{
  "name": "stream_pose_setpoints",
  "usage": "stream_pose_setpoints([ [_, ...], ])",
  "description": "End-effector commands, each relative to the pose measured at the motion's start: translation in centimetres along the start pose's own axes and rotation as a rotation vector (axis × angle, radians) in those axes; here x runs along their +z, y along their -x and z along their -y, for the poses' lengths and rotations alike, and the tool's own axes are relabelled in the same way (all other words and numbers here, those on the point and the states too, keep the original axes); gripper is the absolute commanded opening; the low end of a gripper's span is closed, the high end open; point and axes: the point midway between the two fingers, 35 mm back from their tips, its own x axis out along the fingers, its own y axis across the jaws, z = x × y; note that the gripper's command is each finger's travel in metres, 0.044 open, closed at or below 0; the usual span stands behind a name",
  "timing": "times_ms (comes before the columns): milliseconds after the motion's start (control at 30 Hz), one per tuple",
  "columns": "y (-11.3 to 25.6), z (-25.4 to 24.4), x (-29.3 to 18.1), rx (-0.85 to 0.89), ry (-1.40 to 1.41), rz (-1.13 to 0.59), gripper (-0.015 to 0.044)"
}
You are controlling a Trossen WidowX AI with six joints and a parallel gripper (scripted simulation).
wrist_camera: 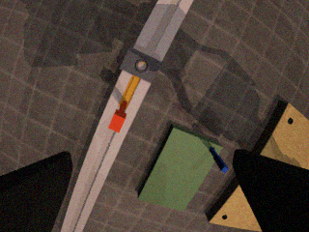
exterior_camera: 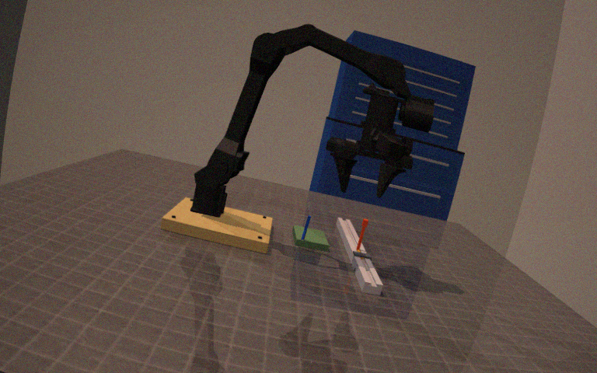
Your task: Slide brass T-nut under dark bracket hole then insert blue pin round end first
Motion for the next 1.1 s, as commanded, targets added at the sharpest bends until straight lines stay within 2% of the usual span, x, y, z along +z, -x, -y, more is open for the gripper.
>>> stream_pose_setpoints([
  [0,0.4,3.1,-2.1,0.004,0.399,-0.003,0.0440],
  [233,-0.3,7.6,-5.3,0.003,1.007,-0.007,0.0440],
  [767,-0.5,7.7,-5.3,0.003,1.023,-0.007,0.0440],
  [1067,-6.0,7.7,-5.4,0.003,1.023,-0.007,0.0440],
])
